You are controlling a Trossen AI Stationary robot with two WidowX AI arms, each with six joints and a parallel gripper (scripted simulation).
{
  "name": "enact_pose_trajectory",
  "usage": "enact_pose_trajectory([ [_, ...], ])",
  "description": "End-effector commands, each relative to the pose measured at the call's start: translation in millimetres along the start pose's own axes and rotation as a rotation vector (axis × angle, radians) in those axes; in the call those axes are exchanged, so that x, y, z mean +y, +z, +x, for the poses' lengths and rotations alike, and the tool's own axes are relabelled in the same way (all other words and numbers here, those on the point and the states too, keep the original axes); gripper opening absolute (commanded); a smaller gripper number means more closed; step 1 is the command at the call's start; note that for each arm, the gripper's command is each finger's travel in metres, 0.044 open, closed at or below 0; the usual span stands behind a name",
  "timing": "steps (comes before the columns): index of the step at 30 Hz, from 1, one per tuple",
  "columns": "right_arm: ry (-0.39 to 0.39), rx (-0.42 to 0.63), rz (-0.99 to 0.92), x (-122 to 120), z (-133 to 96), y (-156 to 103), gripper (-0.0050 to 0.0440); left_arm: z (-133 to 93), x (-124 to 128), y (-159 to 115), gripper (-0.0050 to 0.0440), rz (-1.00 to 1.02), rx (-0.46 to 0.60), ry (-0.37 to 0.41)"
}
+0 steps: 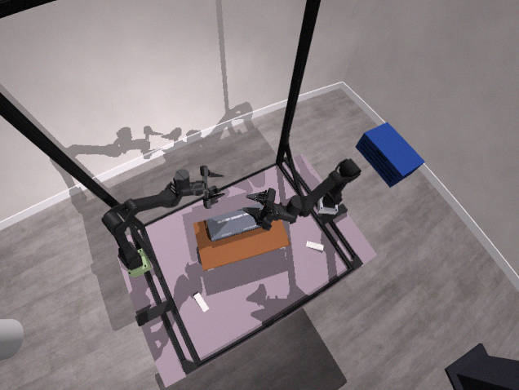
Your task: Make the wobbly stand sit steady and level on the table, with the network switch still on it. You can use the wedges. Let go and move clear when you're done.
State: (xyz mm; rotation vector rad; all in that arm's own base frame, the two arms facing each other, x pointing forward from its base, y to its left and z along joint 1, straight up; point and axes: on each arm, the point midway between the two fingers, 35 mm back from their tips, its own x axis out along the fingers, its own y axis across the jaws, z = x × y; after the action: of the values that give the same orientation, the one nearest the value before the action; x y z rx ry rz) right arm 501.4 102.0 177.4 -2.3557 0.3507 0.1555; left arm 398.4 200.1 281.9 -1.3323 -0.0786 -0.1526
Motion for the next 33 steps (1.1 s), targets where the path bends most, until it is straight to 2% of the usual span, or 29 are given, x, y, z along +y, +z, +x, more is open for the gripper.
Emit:
enact_pose_trajectory([
  [1, 0.000, 0.000, 0.000, 0, 0, 0, 0.0400, 0, 0, 0, 0.0400, 0.000, 0.000, 0.000],
  [17, 0.000, 0.000, 0.000, 0, 0, 0, 0.0400, 0, 0, 0, 0.0400, 0.000, 0.000, 0.000],
  [18, -0.016, 0.013, 0.013, -5, -8, -11, 0.0000, -5, -13, -4, 0.0000, 0.009, -0.001, -0.009],
  [23, -0.097, 0.081, 0.078, -25, -54, -64, 0.0000, -37, -69, -28, 0.0000, 0.053, -0.006, -0.056],
  [28, -0.178, 0.148, 0.143, -33, -103, -111, 0.0000, -73, -113, -58, 0.0000, 0.097, -0.011, -0.102],
  [33, -0.178, 0.148, 0.143, -33, -103, -111, 0.0000, -73, -113, -58, 0.0000, 0.097, -0.011, -0.102],
])
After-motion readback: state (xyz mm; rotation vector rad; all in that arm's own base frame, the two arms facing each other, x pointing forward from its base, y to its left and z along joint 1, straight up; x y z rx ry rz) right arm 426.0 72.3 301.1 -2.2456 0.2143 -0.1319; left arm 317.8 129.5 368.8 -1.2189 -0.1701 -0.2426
